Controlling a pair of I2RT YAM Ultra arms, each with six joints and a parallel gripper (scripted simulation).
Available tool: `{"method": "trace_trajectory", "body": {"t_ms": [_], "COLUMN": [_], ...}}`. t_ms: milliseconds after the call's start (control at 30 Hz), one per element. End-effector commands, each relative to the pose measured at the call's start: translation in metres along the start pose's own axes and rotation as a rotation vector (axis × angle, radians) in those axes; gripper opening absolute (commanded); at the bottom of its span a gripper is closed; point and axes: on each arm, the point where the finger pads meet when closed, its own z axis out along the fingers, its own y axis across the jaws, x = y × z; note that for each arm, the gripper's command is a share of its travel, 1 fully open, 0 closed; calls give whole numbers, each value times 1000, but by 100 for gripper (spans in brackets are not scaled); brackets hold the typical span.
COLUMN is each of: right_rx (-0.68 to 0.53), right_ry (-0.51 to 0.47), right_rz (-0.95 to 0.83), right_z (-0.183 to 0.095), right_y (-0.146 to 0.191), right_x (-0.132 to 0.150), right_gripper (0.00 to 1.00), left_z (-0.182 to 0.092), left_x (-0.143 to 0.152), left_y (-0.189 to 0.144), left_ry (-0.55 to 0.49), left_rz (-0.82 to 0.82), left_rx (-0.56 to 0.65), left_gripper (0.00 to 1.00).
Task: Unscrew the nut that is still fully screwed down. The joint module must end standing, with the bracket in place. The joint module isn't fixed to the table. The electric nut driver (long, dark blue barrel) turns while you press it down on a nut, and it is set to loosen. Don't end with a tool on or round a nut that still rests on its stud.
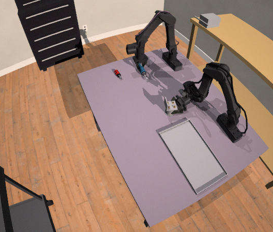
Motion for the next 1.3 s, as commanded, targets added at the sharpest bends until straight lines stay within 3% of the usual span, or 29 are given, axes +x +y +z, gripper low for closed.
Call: {"method": "trace_trajectory", "body": {"t_ms": [0,1267], "right_rx": [-13,-13], "right_ry": [-8,-8], "right_rz": [0,0], "right_z": [-3,-3], "right_y": [3,3], "right_x": [-2,-2], "right_gripper": [44,42], "left_z": [0,0], "left_x": [-2,-2], "left_y": [-1,-1], "left_ry": [-4,-4], "left_rz": [1,1], "left_rx": [-2,-2], "left_gripper": [59,59]}}
